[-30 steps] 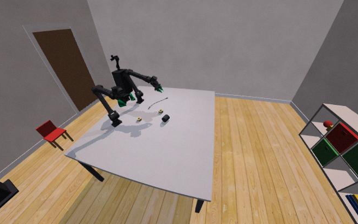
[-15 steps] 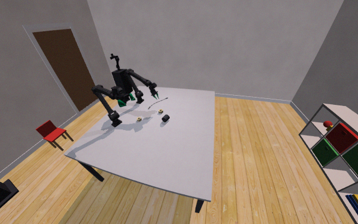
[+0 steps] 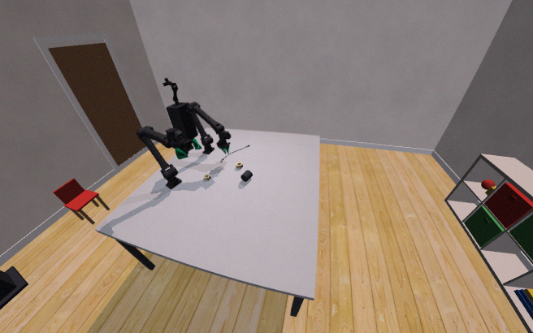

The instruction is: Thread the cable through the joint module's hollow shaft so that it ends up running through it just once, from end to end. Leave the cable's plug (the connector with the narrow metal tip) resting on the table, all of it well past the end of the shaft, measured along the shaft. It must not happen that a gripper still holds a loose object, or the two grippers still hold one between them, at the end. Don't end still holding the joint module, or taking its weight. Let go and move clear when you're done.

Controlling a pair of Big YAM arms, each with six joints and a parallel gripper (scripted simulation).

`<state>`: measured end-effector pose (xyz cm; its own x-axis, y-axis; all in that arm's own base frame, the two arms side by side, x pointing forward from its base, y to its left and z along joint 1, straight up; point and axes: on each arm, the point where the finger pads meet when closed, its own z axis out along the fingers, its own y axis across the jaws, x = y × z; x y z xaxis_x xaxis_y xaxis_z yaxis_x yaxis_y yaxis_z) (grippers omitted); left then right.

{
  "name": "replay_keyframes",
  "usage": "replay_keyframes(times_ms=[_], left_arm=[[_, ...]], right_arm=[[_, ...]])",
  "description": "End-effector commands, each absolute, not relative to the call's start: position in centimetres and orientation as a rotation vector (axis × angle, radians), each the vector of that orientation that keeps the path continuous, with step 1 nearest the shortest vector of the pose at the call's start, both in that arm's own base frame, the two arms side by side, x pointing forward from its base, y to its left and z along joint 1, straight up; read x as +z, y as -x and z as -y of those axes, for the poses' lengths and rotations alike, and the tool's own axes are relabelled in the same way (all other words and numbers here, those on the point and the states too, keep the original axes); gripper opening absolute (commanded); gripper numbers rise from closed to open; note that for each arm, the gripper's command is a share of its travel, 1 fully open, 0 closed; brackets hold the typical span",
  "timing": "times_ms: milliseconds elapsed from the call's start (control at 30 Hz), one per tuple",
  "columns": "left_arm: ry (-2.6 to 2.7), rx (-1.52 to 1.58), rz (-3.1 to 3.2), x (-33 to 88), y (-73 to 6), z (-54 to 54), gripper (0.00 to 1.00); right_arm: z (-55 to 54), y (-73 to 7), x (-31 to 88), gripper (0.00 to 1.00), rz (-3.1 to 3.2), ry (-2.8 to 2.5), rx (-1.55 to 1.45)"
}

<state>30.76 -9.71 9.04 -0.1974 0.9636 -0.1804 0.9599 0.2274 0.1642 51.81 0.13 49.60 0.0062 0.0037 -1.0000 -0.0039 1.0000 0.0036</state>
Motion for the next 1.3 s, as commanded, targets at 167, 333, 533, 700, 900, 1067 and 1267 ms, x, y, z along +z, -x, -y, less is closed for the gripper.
replay_keyframes(times_ms=[167, 333, 533, 700, 900, 1067, 1267], left_arm=[[-2.208, -0.119, -2.149, 5.8, -24.8, 9.8, 0.27], [-2.132, -0.101, -2.192, 6.3, -24.8, 9.3, 0.27], [-2.124, -0.123, -2.23, 5.5, -24.8, 9.5, 0.27], [-2.126, -0.125, -2.232, 5.4, -24.6, 9.4, 0.27], [-2.183, -0.155, -2.214, 4.9, -23.6, 9.1, 0.27], [-2.144, -0.123, -2.208, 4.4, -24.6, 9.8, 0.27], [-2.147, -0.123, -2.209, 3.2, -24.5, 9.9, 0.27]], right_arm=[[-0.5, -52.0, 54.5, 1.0, -1.477, 0.0, 0.016], [-0.5, -52.0, 54.5, 1.0, -1.477, 0.0, 0.016], [-0.5, -52.0, 54.5, 1.0, -1.477, 0.0, 0.016], [-0.5, -52.0, 54.5, 1.0, -1.477, 0.0, 0.016], [-0.5, -52.0, 54.5, 1.0, -1.477, 0.0, 0.016], [-0.5, -52.0, 54.5, 1.0, -1.477, 0.0, 0.016], [-0.5, -52.0, 54.5, 1.0, -1.477, 0.0, 0.016]])
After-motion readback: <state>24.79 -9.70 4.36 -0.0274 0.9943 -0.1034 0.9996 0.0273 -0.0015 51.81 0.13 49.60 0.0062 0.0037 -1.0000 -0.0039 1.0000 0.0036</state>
